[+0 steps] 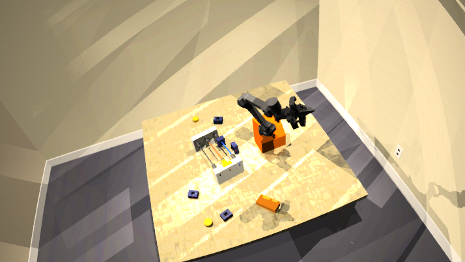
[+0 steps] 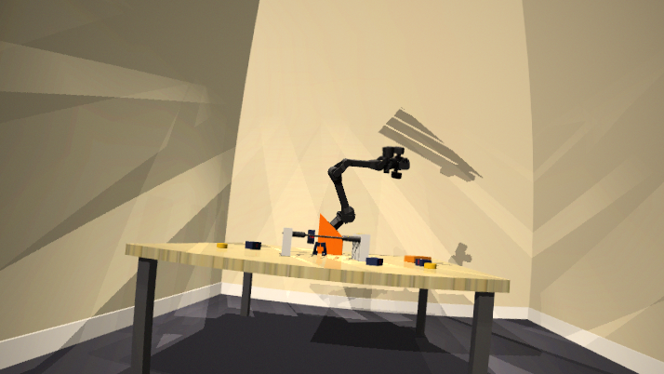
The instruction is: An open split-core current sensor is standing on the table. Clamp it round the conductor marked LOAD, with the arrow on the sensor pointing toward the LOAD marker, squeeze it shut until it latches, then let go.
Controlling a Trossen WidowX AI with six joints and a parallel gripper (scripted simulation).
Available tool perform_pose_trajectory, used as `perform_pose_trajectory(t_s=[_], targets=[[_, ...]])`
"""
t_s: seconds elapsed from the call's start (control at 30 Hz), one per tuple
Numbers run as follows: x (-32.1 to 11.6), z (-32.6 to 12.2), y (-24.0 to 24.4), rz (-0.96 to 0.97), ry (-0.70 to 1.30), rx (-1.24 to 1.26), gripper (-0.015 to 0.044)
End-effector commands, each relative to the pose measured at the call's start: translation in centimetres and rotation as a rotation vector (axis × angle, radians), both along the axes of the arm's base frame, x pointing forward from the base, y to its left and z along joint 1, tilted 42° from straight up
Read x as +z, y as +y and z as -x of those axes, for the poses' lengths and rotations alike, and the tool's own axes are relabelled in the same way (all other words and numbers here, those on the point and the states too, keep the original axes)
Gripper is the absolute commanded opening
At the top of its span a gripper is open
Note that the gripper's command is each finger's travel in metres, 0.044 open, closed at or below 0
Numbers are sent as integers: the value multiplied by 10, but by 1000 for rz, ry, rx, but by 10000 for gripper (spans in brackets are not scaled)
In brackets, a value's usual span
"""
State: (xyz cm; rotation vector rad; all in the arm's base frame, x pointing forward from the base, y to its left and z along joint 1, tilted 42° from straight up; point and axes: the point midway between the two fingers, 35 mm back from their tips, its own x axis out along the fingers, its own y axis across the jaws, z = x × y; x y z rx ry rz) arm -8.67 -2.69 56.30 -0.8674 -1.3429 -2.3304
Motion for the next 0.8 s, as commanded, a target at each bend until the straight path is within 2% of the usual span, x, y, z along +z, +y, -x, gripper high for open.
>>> perform_pose_trajectory(t_s=[0.0,0.23,0.53,0.77], targets=[[0,1,2,-1,-1,-12,26],[-13,16,73,-43,-50,-475,210],[-30,-9,156,-72,-142,-982,440],[-60,-74,217,-68,-307,-1487,440]])
